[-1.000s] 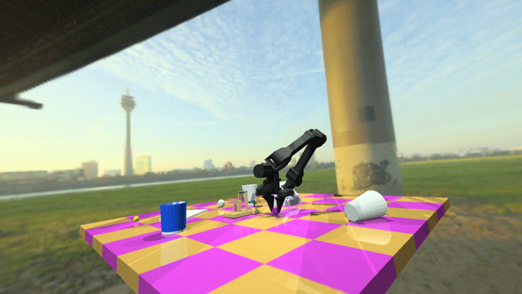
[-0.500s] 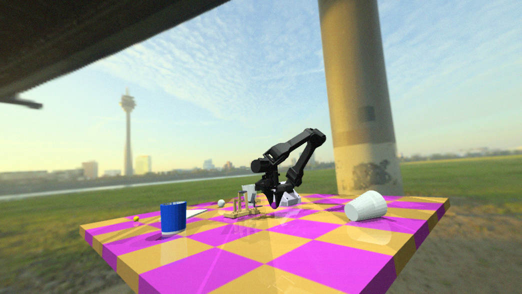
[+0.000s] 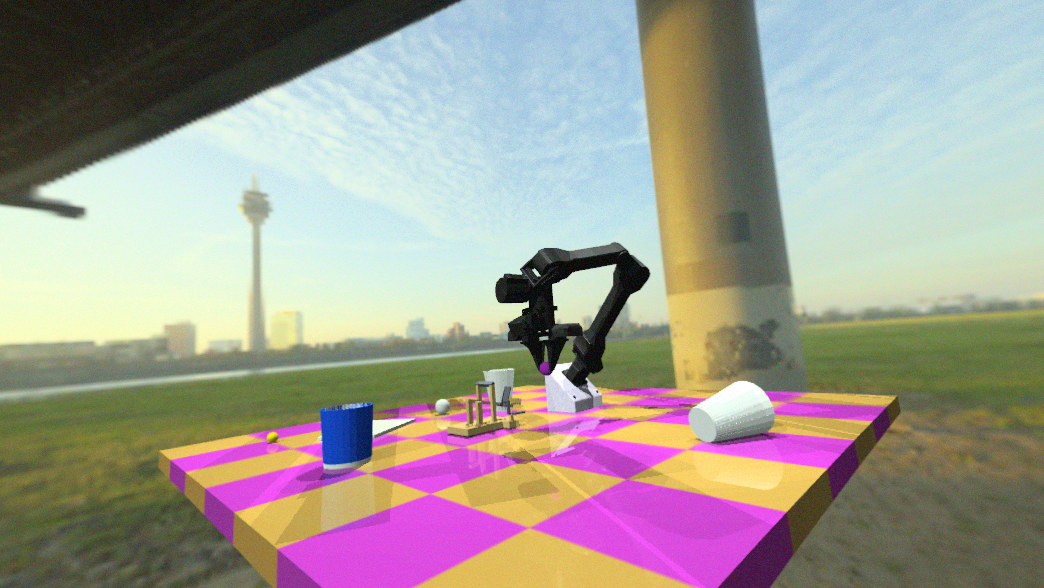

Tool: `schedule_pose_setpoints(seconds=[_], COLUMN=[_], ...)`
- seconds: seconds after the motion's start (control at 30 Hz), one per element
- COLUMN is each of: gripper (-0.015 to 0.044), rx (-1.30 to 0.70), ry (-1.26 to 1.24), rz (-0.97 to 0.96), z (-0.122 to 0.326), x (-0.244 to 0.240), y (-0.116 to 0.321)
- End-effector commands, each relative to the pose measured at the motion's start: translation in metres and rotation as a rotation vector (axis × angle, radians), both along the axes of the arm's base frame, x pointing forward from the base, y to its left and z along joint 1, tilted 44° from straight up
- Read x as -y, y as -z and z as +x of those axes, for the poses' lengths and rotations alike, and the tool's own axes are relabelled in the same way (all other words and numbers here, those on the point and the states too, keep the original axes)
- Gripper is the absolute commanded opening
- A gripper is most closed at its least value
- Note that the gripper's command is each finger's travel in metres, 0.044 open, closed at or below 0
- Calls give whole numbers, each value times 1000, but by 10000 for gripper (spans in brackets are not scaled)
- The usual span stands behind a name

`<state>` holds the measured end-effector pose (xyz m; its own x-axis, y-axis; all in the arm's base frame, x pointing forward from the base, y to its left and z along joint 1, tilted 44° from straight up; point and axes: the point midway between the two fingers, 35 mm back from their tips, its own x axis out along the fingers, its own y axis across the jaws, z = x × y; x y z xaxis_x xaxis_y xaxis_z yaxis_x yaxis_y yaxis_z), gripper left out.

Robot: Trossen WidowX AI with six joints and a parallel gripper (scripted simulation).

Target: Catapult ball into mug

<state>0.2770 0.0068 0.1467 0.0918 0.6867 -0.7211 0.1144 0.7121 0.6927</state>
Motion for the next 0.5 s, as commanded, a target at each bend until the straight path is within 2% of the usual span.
schedule_pose_setpoints(seconds=[0.0,0.47], gripper=[0,0], rx=[1,-112], ry=[-7,-87], rz=[-1,-20], z=[-3,-4], x=[4,40], y=[-6,49])
